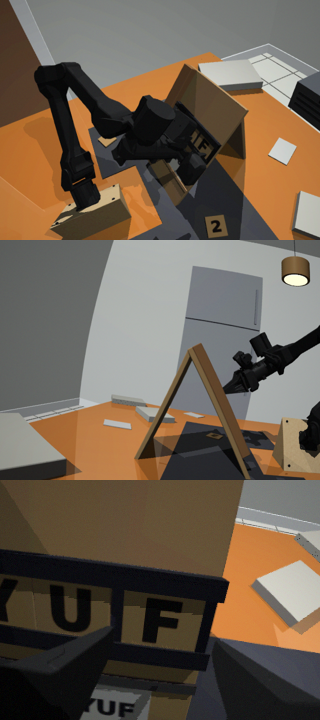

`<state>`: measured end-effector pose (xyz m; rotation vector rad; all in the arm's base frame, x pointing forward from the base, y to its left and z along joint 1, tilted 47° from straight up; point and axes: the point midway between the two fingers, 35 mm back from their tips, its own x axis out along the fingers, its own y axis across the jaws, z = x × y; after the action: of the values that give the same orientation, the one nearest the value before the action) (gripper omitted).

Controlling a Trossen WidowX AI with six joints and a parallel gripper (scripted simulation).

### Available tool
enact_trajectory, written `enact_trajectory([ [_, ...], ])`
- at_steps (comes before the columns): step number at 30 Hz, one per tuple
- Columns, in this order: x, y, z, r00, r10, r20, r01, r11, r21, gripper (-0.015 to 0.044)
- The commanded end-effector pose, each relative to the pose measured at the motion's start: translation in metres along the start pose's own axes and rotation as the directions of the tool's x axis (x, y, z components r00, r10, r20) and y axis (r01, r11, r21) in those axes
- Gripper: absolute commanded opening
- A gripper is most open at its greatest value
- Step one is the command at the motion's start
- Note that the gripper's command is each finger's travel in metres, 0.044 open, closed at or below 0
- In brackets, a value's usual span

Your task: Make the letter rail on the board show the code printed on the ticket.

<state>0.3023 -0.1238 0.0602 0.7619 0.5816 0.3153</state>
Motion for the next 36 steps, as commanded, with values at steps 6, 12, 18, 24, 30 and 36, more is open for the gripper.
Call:
enact_trajectory([
  [6,-0.006,0.000,0.000,1.000,0.002,0.002,-0.002,1.000,-0.006,0.0295],
  [12,-0.010,0.000,-0.001,1.000,0.002,0.002,-0.002,1.000,-0.006,0.0295],
  [18,-0.014,0.000,-0.001,1.000,0.002,0.002,-0.002,1.000,-0.006,0.0295],
  [24,-0.017,0.000,-0.001,1.000,0.001,0.002,-0.001,1.000,-0.006,0.0295],
  [30,-0.019,0.000,-0.001,1.000,0.001,0.002,-0.001,1.000,-0.006,0.0295],
  [36,-0.021,0.000,0.000,1.000,0.001,0.002,-0.001,1.000,-0.006,0.0295],
])
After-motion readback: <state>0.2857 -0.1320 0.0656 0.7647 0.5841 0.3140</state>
